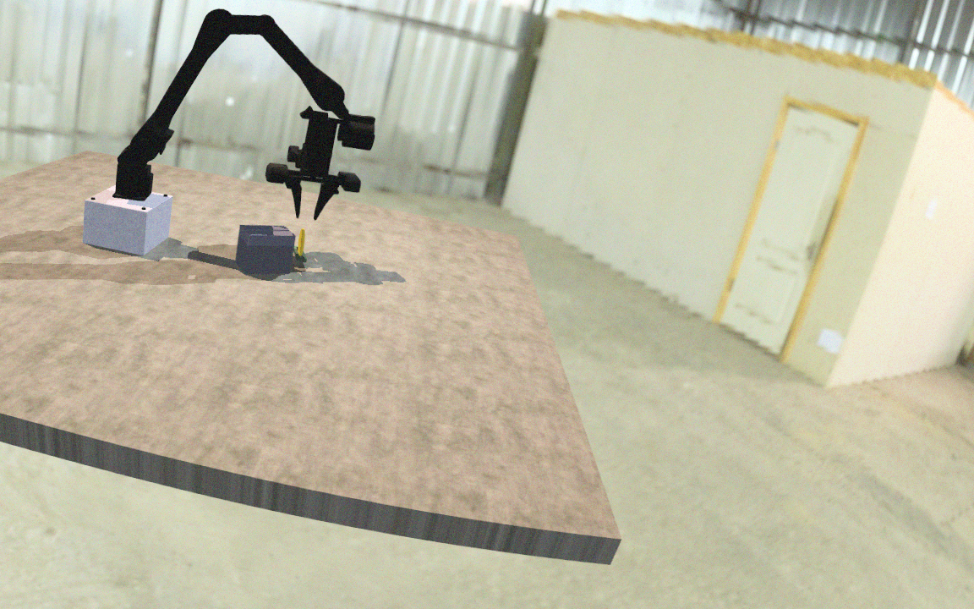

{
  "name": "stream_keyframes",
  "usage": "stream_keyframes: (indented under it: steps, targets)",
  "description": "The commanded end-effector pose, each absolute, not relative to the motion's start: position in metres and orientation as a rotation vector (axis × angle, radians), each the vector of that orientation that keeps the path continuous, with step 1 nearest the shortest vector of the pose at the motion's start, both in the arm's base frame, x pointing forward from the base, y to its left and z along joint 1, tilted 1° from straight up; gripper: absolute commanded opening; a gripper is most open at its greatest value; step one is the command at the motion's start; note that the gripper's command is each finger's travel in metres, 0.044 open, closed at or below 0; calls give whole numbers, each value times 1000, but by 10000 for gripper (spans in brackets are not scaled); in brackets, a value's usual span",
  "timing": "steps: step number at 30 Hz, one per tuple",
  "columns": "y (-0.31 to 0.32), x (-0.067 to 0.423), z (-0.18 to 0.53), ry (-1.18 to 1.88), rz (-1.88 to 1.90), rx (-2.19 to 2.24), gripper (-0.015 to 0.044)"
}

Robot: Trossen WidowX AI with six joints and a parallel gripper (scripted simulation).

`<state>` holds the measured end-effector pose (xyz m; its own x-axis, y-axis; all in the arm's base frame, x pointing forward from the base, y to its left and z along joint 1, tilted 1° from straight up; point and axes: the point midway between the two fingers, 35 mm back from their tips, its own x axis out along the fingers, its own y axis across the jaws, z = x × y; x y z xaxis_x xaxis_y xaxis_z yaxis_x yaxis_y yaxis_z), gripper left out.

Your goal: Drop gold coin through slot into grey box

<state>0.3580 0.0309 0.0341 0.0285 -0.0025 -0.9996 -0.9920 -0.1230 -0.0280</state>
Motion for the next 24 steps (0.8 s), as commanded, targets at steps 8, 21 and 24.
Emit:
stream_keyframes:
  steps: [8,21,24]
  targets:
    - [29,358,17,1134,1282,-1322,161]
    - [29,359,-4,1134,1282,-1322,161]
    - [29,359,-9,1134,1282,-1322,161]
